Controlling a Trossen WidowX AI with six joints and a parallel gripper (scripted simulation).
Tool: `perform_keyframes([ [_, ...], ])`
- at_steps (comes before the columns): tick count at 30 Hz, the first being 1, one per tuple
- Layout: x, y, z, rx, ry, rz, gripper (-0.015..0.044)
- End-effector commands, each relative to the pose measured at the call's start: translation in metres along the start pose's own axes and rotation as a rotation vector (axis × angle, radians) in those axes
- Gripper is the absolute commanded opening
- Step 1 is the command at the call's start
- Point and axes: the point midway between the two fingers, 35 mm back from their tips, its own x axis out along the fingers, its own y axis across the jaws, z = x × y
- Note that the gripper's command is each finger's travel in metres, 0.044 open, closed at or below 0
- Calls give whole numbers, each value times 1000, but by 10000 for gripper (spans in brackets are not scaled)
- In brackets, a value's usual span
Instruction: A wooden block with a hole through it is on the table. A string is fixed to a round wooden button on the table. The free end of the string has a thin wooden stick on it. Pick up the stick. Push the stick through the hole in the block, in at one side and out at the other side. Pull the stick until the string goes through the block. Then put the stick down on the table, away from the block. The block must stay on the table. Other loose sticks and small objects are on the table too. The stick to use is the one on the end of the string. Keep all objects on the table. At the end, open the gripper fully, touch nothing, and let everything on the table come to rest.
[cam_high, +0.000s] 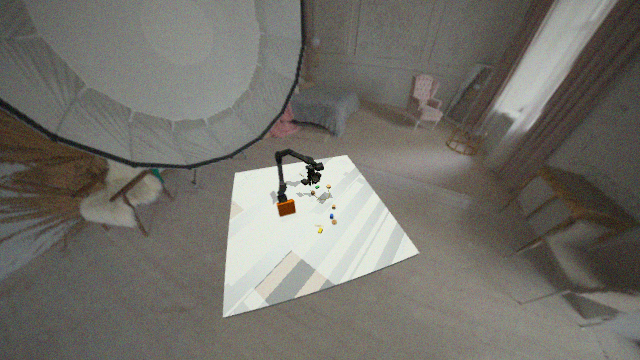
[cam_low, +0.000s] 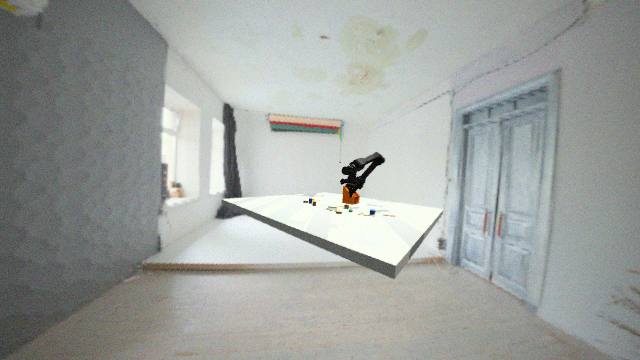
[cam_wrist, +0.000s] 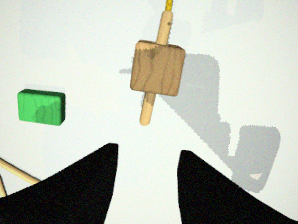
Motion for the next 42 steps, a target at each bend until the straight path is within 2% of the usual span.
perform_keyframes([
  [1,-1,0,-2,81,5,3,123],
  [9,3,0,-2,81,5,3,123],
  [42,57,2,-1,81,5,3,123],
])
